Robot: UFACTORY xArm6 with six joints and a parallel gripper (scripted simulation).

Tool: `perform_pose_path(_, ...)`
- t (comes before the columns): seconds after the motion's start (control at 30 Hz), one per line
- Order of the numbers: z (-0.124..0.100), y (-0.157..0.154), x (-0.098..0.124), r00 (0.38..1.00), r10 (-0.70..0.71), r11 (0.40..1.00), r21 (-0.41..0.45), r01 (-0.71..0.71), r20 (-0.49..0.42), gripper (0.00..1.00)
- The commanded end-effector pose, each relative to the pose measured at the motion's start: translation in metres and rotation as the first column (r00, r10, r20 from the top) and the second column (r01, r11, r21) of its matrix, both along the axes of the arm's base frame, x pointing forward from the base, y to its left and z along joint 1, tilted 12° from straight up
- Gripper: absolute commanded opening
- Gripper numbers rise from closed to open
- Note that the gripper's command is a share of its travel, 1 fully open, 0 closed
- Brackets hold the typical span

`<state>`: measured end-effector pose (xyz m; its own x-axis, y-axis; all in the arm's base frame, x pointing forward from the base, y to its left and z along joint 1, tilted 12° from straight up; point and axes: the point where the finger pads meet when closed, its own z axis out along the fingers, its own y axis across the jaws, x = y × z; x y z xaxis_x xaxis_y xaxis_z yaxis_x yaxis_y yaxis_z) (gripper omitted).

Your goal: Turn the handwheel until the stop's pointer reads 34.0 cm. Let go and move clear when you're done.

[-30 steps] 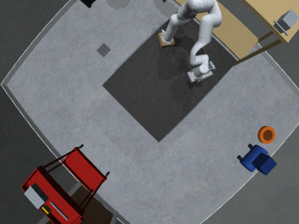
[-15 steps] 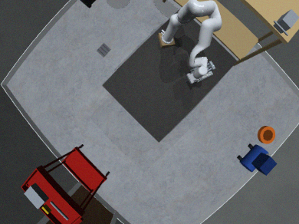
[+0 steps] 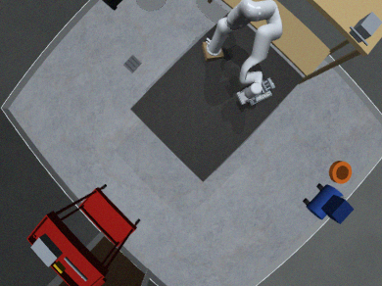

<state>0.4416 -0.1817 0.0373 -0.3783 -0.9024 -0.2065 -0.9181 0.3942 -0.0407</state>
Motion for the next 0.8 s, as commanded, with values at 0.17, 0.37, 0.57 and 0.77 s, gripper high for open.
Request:
perform_pose_path(0.17, 0.001, 0.004, -0.01, 1.0, -0.001, 1.0, -0.004, 0.001, 0.007, 0.06)
perform_pose_path(0.37, 0.004, 0.007, -0.019, 1.0, -0.001, 1.0, -0.004, 0.001, 0.007, 0.06)
perform_pose_path(0.57, 0.007, 0.008, -0.023, 1.0, -0.001, 1.0, -0.004, 0.001, 0.007, 0.06)
perform_pose_path(0.77, 0.014, 0.009, -0.029, 1.0, -0.001, 1.0, -0.004, 0.001, 0.007, 0.06)
